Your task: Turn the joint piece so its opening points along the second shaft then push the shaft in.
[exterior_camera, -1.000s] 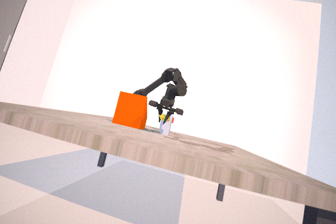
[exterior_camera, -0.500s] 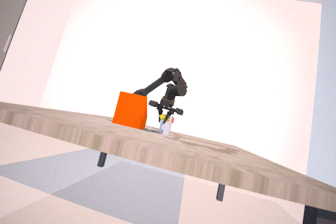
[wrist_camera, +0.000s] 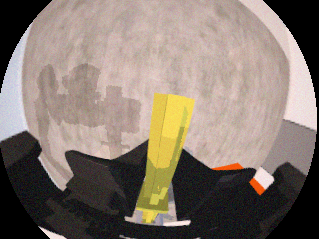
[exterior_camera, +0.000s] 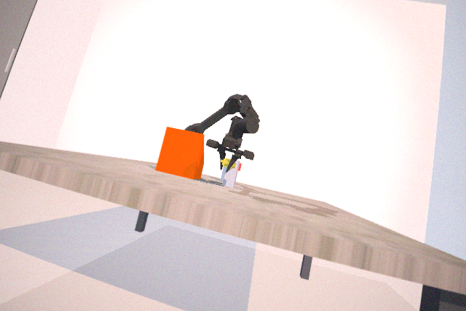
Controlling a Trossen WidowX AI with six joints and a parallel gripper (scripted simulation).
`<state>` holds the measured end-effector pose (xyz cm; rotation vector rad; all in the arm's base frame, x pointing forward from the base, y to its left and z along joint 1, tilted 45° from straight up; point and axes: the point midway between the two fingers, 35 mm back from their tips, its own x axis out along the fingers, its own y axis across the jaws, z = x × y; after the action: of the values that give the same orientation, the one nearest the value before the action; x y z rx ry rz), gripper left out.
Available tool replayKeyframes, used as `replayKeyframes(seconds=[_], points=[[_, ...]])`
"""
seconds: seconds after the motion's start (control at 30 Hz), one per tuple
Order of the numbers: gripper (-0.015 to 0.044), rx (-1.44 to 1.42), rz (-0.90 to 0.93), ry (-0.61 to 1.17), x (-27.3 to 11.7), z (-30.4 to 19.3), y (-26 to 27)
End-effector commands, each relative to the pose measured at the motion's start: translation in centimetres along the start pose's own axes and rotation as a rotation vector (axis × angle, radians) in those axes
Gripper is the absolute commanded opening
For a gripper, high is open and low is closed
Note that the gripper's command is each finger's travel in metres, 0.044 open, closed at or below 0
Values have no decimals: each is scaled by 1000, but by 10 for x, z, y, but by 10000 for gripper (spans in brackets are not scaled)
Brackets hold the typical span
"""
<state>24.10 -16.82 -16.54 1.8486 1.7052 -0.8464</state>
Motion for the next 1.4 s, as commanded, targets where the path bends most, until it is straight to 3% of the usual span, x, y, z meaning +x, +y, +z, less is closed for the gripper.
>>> replayKeyframes(seconds=[0.0,0.03,1.37], points=[[20,0,0,0,0,0,0],[0,0,0,0,0,0,0],[0,6,89,6,1,-53,0]])
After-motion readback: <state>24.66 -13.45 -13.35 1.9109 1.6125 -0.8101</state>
